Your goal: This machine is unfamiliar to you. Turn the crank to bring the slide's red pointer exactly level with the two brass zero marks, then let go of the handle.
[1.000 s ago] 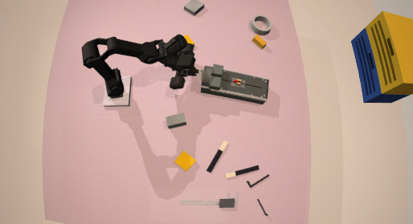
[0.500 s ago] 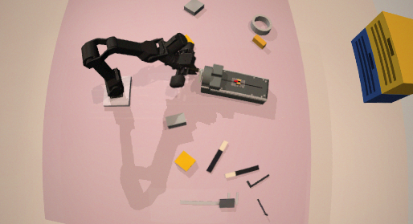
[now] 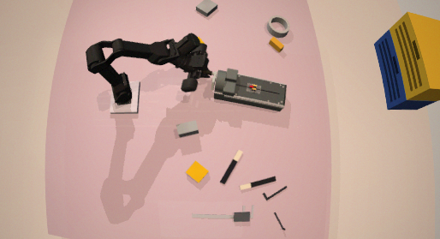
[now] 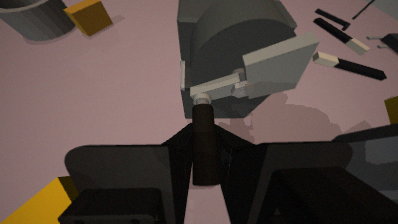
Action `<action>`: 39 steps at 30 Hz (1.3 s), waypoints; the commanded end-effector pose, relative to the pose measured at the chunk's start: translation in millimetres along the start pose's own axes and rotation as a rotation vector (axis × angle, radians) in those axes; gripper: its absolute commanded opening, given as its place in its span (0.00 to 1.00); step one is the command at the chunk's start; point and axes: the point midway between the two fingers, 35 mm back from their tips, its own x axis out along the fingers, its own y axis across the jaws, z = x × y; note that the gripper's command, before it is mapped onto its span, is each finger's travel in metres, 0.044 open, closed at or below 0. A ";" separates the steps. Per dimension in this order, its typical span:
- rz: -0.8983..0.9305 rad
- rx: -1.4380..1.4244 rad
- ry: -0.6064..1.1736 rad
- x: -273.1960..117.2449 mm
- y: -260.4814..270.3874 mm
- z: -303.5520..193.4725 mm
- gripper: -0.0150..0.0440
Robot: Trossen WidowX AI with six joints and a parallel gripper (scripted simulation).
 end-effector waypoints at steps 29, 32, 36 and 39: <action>0.012 0.001 -0.014 -22.8 -0.7 21.5 0.25; 0.012 0.001 -0.014 -24.6 -2.6 23.3 0.25; 0.011 0.001 -0.014 -26.8 -5.6 25.5 0.25; 0.011 0.001 -0.014 -28.2 -8.0 26.9 0.25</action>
